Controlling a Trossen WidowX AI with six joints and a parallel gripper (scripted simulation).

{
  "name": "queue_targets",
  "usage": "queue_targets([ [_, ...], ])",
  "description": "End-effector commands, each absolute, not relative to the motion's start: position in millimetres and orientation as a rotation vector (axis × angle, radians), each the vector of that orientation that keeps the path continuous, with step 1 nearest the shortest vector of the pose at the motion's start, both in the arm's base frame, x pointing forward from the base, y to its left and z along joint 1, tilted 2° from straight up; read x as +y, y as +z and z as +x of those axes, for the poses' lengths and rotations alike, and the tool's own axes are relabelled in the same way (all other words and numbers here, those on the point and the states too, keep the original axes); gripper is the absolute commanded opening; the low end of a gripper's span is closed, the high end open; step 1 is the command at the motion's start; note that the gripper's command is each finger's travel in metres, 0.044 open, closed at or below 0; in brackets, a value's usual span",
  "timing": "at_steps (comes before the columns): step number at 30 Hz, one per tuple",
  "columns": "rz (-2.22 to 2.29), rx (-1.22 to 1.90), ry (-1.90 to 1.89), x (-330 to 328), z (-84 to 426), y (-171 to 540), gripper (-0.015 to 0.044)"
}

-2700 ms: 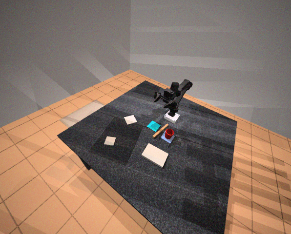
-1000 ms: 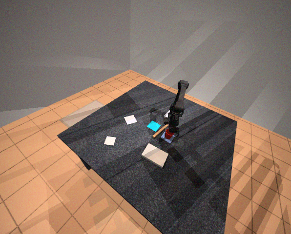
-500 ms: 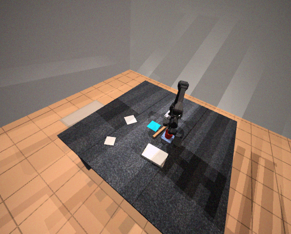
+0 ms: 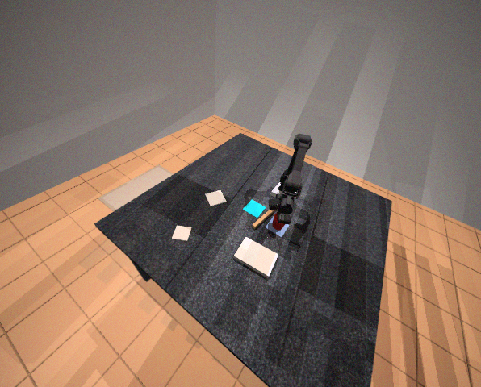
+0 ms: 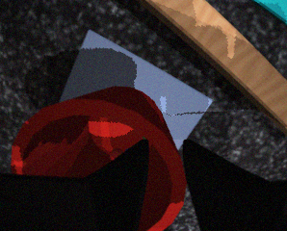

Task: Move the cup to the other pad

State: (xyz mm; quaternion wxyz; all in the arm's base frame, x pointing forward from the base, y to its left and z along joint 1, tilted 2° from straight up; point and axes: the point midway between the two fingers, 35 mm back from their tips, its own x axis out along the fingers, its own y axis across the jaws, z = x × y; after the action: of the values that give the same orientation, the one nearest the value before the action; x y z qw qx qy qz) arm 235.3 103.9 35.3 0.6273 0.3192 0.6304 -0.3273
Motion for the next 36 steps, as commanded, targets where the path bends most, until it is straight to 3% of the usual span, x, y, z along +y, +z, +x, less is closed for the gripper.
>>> queue_targets([
  [1, 0.732, 1.445, -0.750, 104, 235, 36, 0.0056],
  [10, 0.732, 1.445, -0.750, 104, 235, 36, 0.0000],
  [36, 0.730, 1.447, -0.753, 106, 234, 82, 0.0000],
])
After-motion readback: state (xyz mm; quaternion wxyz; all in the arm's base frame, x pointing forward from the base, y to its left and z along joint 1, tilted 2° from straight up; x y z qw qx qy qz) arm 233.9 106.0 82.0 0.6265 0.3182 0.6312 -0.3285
